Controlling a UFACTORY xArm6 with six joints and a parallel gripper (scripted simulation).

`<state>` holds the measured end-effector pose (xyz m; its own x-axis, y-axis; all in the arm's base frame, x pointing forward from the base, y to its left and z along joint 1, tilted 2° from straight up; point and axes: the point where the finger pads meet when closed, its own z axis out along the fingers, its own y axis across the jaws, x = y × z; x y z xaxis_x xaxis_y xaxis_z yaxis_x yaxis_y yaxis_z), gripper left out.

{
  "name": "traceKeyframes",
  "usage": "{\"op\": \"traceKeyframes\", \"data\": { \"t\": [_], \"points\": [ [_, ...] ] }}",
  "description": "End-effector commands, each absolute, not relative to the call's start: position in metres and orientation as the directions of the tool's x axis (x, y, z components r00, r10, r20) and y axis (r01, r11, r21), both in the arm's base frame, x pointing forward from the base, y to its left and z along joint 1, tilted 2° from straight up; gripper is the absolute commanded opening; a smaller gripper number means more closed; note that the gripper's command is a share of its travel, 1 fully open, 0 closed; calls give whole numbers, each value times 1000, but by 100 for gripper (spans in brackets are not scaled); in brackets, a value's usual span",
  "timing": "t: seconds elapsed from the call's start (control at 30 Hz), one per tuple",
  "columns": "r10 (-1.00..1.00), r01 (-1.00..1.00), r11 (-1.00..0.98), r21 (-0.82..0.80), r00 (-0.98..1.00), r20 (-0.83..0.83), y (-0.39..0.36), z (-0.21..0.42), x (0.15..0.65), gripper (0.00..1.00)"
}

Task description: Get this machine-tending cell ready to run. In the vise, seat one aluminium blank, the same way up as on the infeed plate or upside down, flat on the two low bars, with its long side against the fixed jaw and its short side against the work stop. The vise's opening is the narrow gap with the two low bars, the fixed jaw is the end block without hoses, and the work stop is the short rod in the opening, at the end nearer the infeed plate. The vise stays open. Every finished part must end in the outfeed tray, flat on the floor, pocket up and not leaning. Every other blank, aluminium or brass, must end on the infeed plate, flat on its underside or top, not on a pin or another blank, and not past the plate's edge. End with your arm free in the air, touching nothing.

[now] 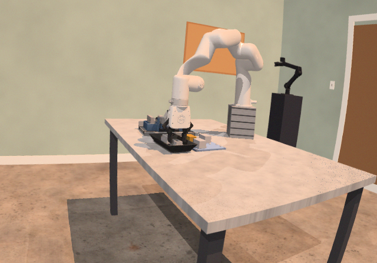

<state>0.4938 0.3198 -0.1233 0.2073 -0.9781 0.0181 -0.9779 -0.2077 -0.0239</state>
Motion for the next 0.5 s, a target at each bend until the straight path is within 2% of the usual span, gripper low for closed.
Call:
{"op": "traceKeyframes", "data": {
  "t": [0.0,0.47],
  "points": [
    [-978,-978,-208,-28,207,16,321,-121,496,69],
    [-978,-978,-208,-28,207,16,321,-120,495,69]
  ]
}}
